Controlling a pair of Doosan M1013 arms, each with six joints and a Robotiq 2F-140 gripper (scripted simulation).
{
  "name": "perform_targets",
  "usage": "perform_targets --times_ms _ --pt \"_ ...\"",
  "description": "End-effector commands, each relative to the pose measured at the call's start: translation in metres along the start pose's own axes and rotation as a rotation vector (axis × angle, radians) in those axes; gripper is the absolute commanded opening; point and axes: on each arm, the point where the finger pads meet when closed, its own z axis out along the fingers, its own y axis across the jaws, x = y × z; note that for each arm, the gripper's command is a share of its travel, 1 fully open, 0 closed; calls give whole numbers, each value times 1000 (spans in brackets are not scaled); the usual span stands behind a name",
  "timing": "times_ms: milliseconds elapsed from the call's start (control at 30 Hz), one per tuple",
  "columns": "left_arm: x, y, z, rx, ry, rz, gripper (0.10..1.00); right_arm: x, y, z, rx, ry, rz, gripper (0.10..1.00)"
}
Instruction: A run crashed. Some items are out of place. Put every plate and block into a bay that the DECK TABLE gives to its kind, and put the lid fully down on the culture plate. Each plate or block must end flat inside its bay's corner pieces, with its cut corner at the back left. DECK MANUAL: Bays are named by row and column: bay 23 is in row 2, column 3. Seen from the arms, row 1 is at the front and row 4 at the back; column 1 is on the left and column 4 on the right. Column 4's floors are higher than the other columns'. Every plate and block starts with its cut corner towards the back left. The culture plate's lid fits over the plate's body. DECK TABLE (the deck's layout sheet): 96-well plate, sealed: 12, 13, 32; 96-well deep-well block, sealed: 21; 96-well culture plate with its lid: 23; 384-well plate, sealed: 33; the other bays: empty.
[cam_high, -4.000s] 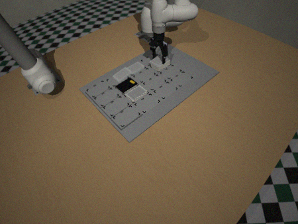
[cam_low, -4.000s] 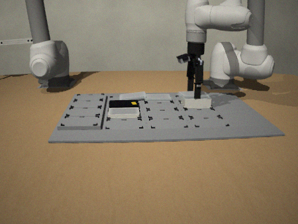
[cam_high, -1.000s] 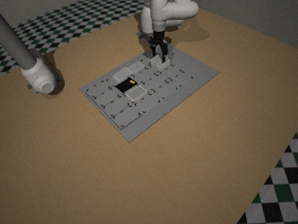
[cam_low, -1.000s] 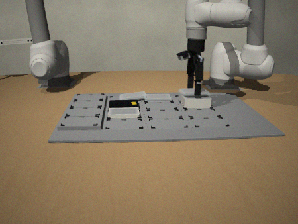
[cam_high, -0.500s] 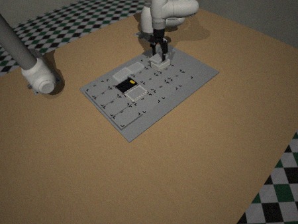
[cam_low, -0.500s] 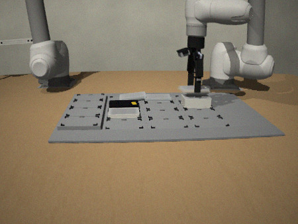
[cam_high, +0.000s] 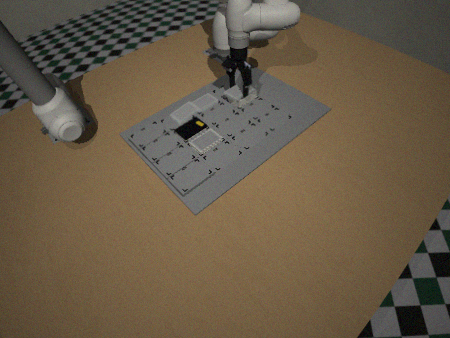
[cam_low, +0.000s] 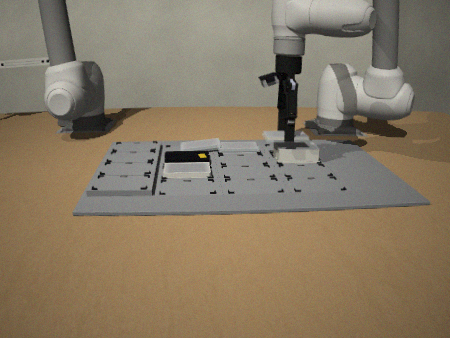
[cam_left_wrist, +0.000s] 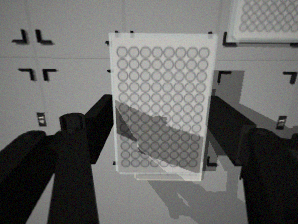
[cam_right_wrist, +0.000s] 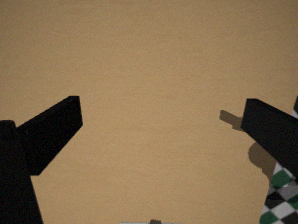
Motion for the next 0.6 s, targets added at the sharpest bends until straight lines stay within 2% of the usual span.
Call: perform_targets --times_ms 0,567 --pt "6 -5 -1 1 0 0 99 0 0 -1 0 1 0 1000" --pt "38 -29 -1 1 0 0 99 0 0 -1 0 1 0 1000"
